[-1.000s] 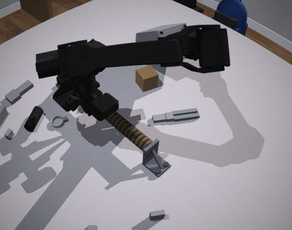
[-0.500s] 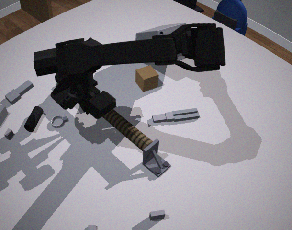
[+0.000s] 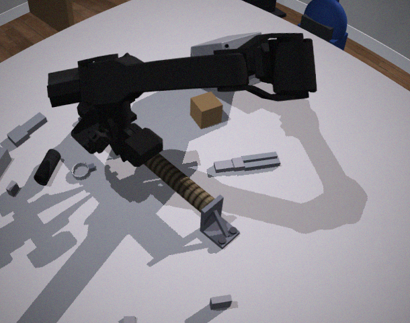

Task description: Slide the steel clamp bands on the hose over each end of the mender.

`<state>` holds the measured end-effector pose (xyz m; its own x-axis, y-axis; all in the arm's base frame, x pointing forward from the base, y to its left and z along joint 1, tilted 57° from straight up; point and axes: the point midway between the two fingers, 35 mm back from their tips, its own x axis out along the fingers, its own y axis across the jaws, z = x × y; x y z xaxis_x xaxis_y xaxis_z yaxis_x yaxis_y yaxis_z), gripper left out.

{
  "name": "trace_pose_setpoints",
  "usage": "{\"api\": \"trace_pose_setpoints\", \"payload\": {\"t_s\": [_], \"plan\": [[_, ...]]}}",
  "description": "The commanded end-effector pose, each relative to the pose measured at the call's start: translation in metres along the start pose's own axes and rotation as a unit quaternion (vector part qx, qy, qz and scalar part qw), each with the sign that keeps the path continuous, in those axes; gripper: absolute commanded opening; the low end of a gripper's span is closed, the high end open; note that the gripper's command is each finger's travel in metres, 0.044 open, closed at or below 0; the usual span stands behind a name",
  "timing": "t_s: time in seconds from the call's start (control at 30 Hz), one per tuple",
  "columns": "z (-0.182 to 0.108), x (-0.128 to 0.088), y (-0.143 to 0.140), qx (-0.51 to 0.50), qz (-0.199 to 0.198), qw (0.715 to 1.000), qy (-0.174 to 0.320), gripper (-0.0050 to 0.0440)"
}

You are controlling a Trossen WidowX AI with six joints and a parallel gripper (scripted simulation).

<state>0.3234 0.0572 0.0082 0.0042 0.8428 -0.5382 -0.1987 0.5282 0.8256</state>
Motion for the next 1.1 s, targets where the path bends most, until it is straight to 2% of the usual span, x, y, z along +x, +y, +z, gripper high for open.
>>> {"api": "trace_pose_setpoints", "payload": {"t_s": [0.0,0.1,0.23,0.37,0.43,0.5,0.53,0.6,0.63,0.77,0.9,1.0,1.07], "plan": [[0.0,0.0,0.0,0.0,0.0,1.0,0.0,0.009],[0.001,-0.014,-0.001,0.0,-0.001,1.0,0.0,0.009],[0.0,-0.048,0.0,0.0,0.0,1.0,0.0,0.009],[0.0,-0.05,0.0,0.0,0.0,1.0,0.0,0.009],[0.0,-0.047,-0.001,0.002,-0.001,1.0,-0.004,0.0138],[0.0,-0.047,-0.001,0.002,-0.001,1.0,-0.004,0.0138],[0.0,-0.047,0.002,-0.01,-0.001,1.0,-0.003,0.0162],[-0.001,-0.044,0.016,-0.096,-0.004,0.995,-0.002,0.021],[-0.002,-0.042,0.028,-0.161,-0.005,0.987,-0.002,0.0234],[-0.008,-0.035,0.059,-0.303,-0.007,0.953,0.0,0.033],[-0.015,-0.03,0.082,-0.455,-0.007,0.891,0.001,0.0426],[-0.022,-0.025,0.101,-0.556,-0.006,0.831,0.001,0.044],[-0.022,-0.025,0.101,-0.556,-0.006,0.831,0.001,0.044]]}}
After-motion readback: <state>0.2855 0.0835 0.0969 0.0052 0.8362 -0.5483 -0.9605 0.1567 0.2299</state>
